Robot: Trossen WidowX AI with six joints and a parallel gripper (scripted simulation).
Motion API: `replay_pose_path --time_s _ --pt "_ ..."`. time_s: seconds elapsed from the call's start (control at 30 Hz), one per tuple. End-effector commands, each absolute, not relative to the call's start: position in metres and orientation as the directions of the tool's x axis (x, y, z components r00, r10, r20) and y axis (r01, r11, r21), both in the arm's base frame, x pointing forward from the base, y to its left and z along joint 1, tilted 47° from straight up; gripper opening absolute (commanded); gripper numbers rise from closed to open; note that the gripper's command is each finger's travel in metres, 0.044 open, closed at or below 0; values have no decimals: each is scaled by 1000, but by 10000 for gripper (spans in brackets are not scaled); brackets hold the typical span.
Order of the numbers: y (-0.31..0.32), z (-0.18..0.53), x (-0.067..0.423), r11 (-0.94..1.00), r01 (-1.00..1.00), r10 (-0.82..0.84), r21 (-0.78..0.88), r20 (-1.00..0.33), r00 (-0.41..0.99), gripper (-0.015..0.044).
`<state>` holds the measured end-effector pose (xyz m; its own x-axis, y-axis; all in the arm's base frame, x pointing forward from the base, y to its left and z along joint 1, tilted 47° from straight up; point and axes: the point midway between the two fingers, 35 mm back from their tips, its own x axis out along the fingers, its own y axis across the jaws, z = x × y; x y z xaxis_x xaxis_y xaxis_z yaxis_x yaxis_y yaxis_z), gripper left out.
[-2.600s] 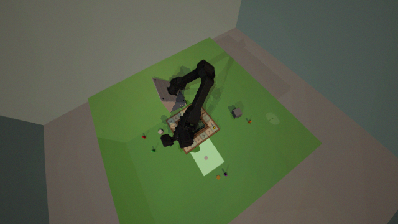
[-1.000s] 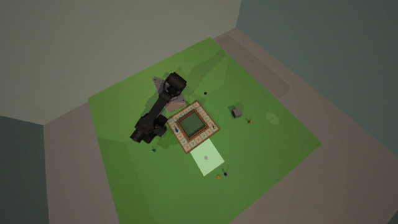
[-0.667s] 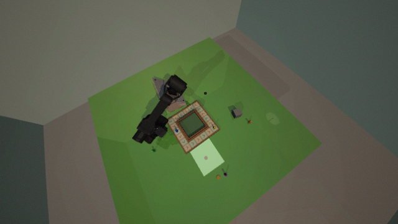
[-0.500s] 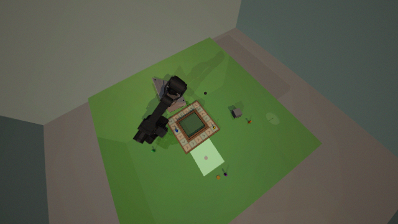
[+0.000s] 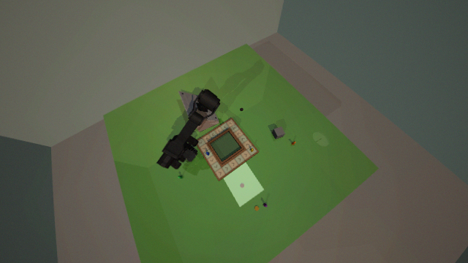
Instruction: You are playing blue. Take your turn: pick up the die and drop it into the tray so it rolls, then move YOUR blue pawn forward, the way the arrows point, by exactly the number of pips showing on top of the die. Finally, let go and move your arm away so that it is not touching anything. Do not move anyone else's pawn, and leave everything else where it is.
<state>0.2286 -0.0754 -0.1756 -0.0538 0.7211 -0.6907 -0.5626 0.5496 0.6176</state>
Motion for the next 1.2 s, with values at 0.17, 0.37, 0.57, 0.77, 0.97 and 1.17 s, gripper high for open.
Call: replay_pose_path --time_s 0.17,0.37,0.57,0.77,0.97,1.17 --pt "-113 -150 235 556 -559 718 615 -695 -50 0" --pt "-147 -121 233 557 -559 717 615 -695 -51 0" --pt "-171 -97 229 555 -559 718 616 -694 -52 0" --pt "-167 -93 231 573 -525 717 630 -695 -53 0" --pt "-153 -81 240 633 -380 712 674 -700 -56 0" --pt "-140 -68 249 679 -224 707 699 -705 -55 0"
